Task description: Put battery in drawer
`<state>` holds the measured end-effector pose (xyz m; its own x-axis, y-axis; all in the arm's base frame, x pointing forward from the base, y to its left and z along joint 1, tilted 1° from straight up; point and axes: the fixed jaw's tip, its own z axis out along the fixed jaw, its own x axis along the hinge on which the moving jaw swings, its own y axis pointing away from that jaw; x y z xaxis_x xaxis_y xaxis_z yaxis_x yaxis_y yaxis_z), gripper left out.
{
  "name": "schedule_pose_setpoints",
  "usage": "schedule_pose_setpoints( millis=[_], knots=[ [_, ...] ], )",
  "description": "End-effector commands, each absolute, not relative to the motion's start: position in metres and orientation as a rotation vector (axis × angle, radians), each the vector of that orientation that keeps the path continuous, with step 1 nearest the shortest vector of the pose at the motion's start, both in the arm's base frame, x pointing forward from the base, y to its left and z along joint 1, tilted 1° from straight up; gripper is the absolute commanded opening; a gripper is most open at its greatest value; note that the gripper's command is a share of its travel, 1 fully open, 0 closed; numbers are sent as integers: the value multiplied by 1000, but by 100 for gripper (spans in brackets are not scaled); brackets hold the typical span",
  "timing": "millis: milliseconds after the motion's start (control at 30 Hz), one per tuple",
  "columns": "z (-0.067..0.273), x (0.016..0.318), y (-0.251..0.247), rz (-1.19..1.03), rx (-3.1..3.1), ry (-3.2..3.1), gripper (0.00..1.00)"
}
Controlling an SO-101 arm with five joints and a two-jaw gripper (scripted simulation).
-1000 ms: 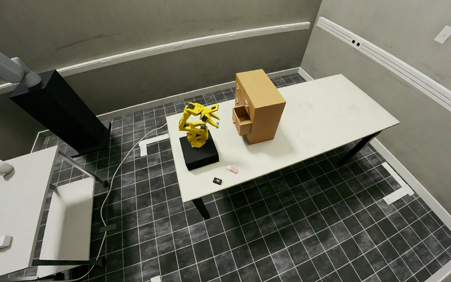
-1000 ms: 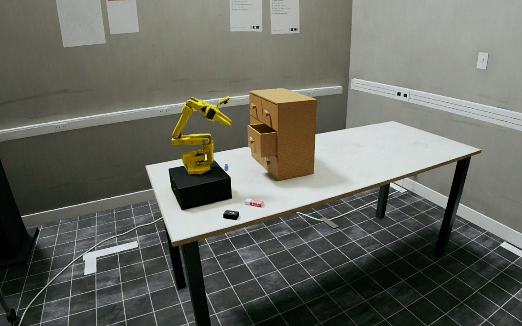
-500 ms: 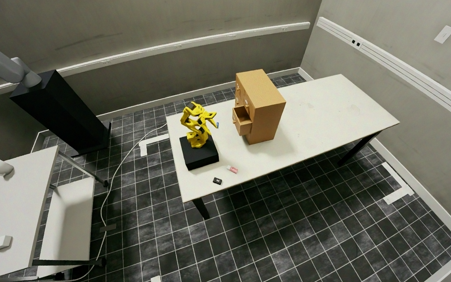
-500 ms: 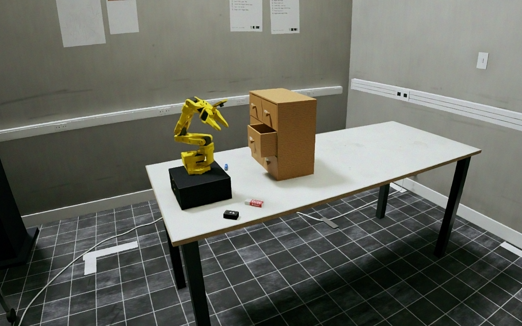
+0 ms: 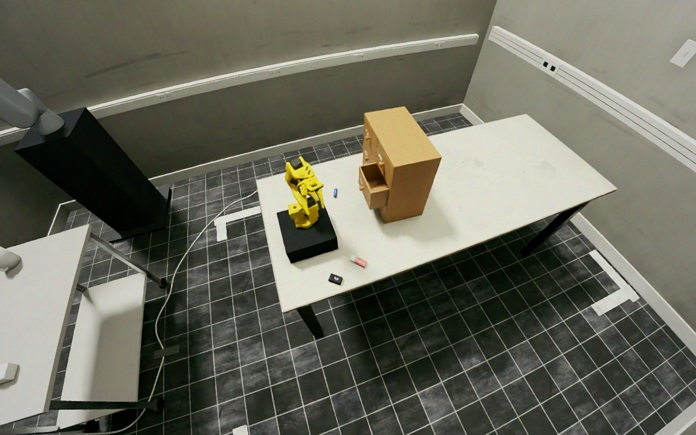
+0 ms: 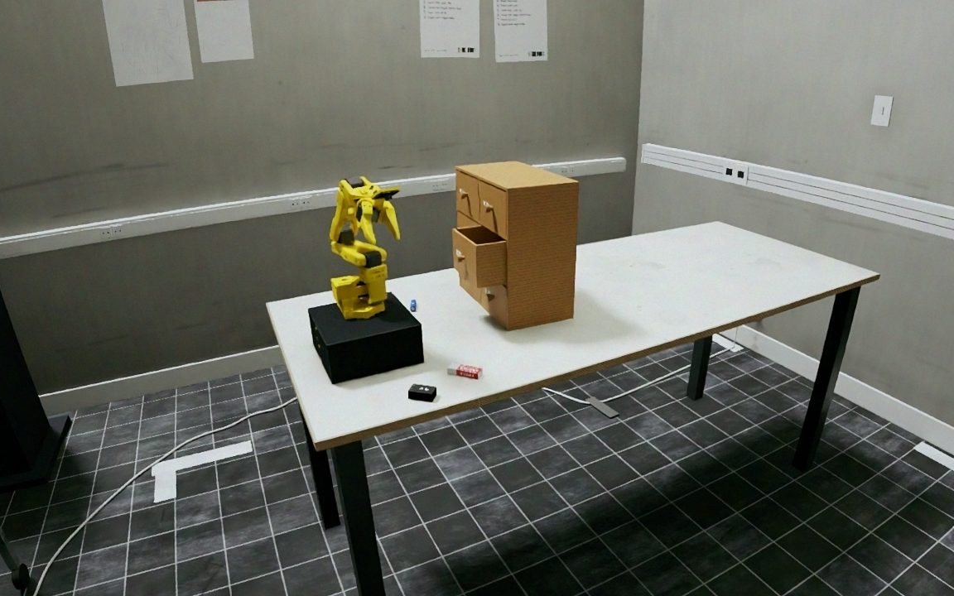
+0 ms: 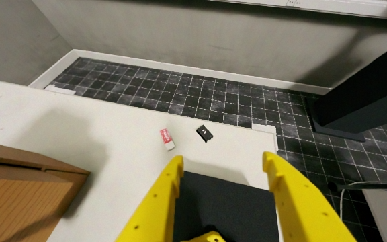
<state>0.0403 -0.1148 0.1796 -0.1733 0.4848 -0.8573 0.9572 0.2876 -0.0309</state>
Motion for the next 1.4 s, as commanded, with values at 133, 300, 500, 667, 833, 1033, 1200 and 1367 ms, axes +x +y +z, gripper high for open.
schedule_pose_setpoints(
  millis=[133, 300, 500, 667, 833, 1033, 1200, 1367],
  knots=[
    [181, 24, -119, -856, 1438, 1701, 30],
    [181, 24, -119, -856, 1438, 1701, 30],
    [181, 24, -119, -856, 1438, 1701, 30],
    [181, 25, -125, -845, 1442, 1760, 30],
    [179, 27, -142, -808, 1446, 1908, 30],
    [170, 30, -165, -747, 1435, 2085, 30],
    [163, 31, -176, -709, 1424, 2173, 30],
    [147, 34, -195, -635, 1396, 2318, 30]
  ],
)
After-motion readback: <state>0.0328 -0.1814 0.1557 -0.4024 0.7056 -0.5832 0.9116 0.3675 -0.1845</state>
